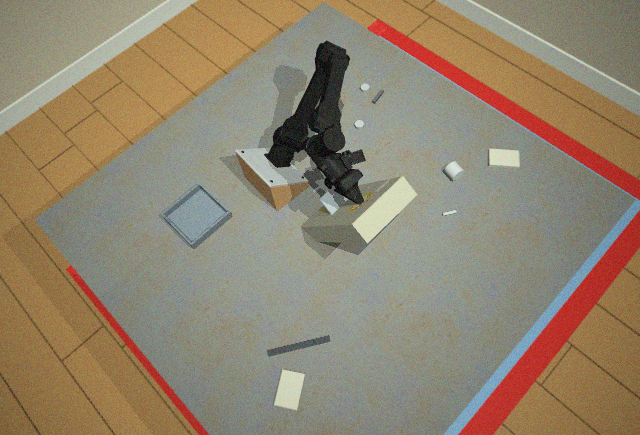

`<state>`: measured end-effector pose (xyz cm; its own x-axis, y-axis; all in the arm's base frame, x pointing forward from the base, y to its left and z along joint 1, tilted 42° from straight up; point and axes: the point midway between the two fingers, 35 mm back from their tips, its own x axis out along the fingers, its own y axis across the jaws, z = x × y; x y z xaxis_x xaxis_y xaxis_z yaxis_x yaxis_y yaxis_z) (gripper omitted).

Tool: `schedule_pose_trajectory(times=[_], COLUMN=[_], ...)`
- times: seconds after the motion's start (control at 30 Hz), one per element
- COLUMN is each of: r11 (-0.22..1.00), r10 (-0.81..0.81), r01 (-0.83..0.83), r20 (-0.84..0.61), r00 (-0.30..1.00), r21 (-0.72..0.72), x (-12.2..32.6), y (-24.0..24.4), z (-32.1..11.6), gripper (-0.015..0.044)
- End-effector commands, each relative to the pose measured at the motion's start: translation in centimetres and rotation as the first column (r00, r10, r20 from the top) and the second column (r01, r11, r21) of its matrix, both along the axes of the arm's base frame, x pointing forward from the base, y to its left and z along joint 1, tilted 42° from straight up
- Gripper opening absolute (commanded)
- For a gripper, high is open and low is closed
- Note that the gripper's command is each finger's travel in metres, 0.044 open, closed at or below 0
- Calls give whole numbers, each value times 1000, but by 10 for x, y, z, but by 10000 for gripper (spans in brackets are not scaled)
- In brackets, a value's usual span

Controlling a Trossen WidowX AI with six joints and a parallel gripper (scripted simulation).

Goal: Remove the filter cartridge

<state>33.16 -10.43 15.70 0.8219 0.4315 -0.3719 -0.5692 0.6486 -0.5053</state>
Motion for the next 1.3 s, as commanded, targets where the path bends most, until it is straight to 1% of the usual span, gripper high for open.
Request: schedule_pose_trajectory(times=[0.0,0.6,0.9,0.97,1.03,1.27], r11=[1000,1000,1000,1000,1000,979], r10=[-1,-1,-6,-6,-7,-76], r01=[1,1,6,6,7,95], r20=[-7,-7,2,2,-1,-111], r00=[1000,1000,1000,1000,1000,991], r21=[-1,-1,4,4,9,180], x=[3,6,1,1,2,5], y=[2,4,0,0,0,3], z=[-2,-3,0,0,-1,-3], gripper=[107,107,47,0,0,0])
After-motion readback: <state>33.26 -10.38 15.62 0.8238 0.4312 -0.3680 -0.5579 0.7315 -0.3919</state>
